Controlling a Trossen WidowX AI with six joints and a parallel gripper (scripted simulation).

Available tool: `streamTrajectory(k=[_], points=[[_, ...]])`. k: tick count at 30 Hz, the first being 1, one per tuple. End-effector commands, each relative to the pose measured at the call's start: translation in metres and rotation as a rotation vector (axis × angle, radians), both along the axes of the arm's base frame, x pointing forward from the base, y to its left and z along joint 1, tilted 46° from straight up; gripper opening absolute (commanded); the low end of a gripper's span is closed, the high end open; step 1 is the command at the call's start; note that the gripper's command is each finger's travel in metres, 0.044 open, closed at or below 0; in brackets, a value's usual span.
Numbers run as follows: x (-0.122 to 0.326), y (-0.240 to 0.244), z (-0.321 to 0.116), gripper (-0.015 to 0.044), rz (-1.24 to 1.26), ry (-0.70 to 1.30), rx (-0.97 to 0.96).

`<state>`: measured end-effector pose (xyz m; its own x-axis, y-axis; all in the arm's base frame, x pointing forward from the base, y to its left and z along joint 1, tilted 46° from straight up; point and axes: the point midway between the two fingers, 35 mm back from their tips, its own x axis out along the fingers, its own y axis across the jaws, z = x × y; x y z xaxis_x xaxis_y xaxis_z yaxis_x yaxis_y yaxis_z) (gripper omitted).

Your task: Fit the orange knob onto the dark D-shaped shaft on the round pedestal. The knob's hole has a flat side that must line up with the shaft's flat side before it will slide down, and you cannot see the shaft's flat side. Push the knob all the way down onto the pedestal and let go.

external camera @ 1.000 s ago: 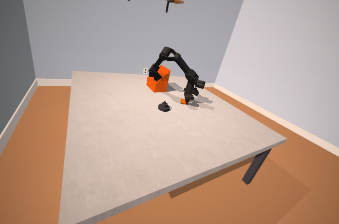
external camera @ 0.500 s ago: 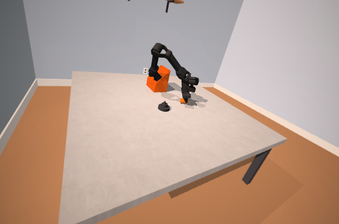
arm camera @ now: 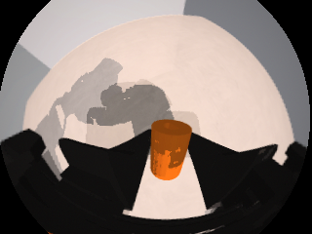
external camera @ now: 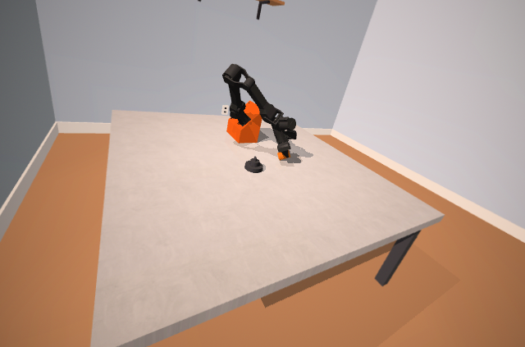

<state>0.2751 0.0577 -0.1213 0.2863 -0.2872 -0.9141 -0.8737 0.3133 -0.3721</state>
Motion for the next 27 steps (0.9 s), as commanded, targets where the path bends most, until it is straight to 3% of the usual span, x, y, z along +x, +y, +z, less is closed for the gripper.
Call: streamTrajectory(k=[1,27], points=[[-0.004,-0.002,0.003,0.0181,0.026,-0.012,0.044],[-0.016,-0.018,0.017,0.0181,0.166,-0.123,0.372]])
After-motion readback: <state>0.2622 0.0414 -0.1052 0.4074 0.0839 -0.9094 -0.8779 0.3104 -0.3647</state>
